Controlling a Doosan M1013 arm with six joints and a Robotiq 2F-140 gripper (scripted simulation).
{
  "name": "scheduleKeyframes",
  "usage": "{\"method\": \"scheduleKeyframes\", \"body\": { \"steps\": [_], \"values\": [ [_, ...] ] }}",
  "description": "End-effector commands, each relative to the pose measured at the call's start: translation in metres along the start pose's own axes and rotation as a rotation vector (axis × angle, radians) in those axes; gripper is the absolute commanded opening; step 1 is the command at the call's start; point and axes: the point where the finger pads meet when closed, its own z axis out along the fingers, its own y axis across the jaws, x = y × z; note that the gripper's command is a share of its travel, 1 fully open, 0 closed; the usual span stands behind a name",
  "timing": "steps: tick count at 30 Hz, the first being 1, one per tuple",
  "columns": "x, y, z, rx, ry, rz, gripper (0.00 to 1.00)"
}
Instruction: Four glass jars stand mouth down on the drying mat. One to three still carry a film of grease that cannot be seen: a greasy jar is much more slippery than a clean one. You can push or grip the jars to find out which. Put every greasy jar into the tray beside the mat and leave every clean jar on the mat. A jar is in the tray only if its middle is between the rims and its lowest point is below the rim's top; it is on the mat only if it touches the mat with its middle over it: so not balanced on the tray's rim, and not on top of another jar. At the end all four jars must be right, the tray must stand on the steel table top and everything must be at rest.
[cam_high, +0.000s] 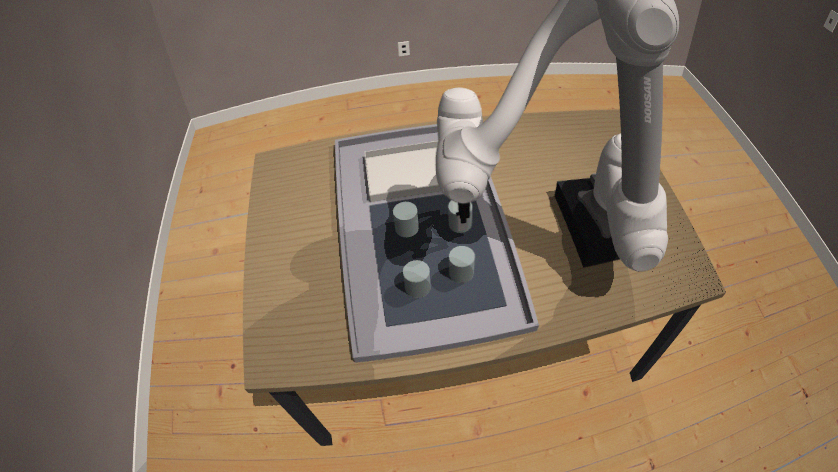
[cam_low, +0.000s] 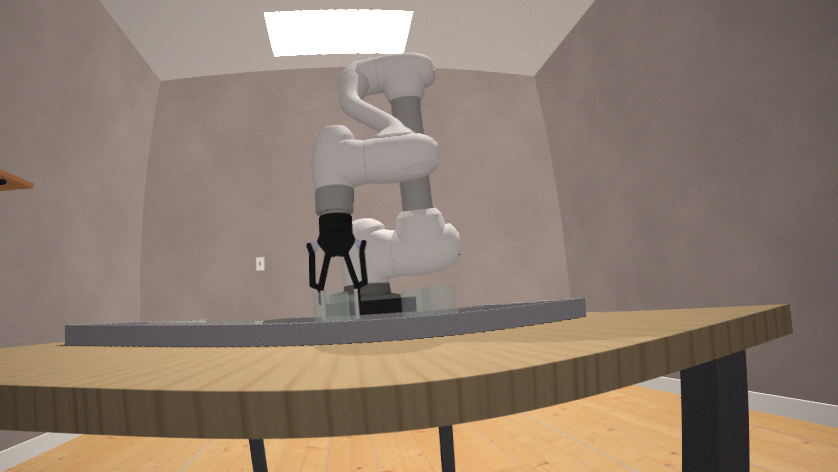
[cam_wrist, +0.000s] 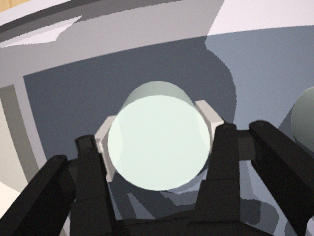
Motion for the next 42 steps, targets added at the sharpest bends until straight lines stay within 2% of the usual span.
{"method": "scheduleKeyframes", "body": {
  "steps": [1, 5, 6, 22, 23, 39, 40, 42],
  "values": [
    [0.0015, -0.0021, 0.0017, 0.005, 0.002, -0.008, 0.41],
    [0.0015, -0.0021, 0.0017, 0.005, 0.002, -0.008, 0.41],
    [0.0015, -0.0021, 0.0017, 0.005, 0.002, -0.008, 0.38],
    [0.0015, -0.0021, 0.0017, 0.005, 0.002, -0.008, 0.38],
    [0.0015, -0.0021, 0.0017, 0.005, 0.002, -0.008, 0.35],
    [0.0015, -0.0021, 0.0017, 0.005, 0.002, -0.008, 0.35],
    [0.0015, -0.0021, 0.0017, 0.005, 0.002, -0.008, 0.00],
    [0.0015, -0.0021, 0.0017, 0.005, 0.002, -0.008, 0.00]
  ]
}}
